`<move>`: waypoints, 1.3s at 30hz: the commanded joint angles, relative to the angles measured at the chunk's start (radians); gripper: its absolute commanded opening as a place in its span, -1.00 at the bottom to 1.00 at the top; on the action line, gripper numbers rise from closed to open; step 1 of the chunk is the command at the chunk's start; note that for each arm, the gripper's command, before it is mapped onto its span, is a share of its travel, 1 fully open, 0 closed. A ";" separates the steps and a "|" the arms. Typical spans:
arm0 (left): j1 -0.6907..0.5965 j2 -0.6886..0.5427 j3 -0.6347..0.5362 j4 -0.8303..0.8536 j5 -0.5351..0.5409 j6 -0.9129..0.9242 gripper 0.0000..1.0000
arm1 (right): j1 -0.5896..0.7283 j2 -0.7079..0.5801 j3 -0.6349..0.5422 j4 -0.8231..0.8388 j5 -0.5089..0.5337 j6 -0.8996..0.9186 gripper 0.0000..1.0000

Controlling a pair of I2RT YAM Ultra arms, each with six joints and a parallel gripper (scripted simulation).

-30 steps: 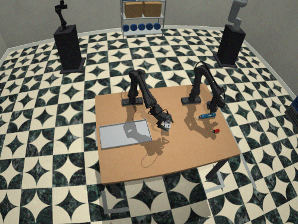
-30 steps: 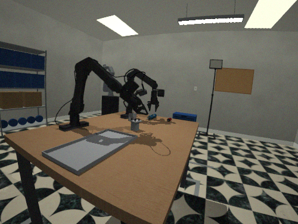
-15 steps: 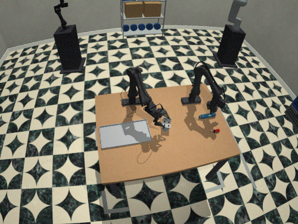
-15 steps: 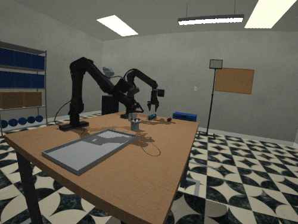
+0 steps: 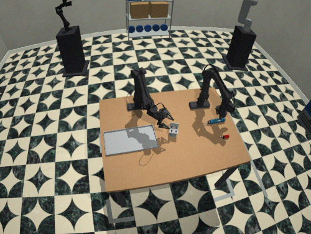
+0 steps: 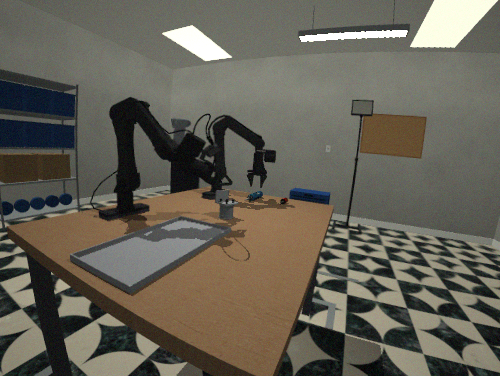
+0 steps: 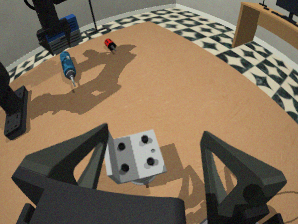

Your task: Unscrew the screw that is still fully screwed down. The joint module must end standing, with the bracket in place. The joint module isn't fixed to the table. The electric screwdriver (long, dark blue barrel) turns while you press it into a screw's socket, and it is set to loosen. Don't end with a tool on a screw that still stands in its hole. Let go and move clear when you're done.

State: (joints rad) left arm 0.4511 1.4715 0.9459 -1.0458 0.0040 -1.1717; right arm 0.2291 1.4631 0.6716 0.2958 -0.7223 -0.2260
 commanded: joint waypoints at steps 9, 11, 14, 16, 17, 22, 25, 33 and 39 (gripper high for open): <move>-0.002 -0.006 0.005 0.001 0.001 -0.009 0.30 | -0.073 -0.148 -0.189 0.144 -0.151 -0.108 0.72; -0.002 -0.006 0.005 0.001 0.001 -0.009 0.30 | -0.074 -0.149 -0.190 0.146 -0.153 -0.107 0.72; -0.002 -0.006 0.005 0.001 0.001 -0.009 0.30 | -0.076 -0.150 -0.168 0.151 -0.158 -0.107 0.72; -0.002 -0.006 0.005 0.001 0.001 -0.009 0.30 | -0.077 -0.150 -0.166 0.134 -0.162 -0.106 0.72; -0.002 -0.006 0.005 0.001 0.001 -0.009 0.30 | -0.077 -0.150 -0.164 0.129 -0.163 -0.107 0.72; -0.002 -0.006 0.005 0.001 0.001 -0.009 0.30 | -0.079 -0.151 -0.156 0.138 -0.170 -0.110 0.72; -0.002 -0.006 0.005 0.001 0.001 -0.009 0.30 | -0.079 -0.151 -0.154 0.139 -0.173 -0.111 0.72; -0.002 -0.006 0.005 0.001 0.001 -0.009 0.30 | -0.080 -0.089 -0.214 0.203 -0.173 -0.110 0.72; -0.002 -0.006 0.005 0.001 0.001 -0.009 0.30 | -0.080 -0.035 -0.248 0.288 -0.173 -0.111 0.72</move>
State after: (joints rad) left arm 0.4511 1.4715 0.9459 -1.0458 0.0040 -1.1717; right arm 0.1619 1.3960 0.4496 0.5343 -0.8806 -0.3283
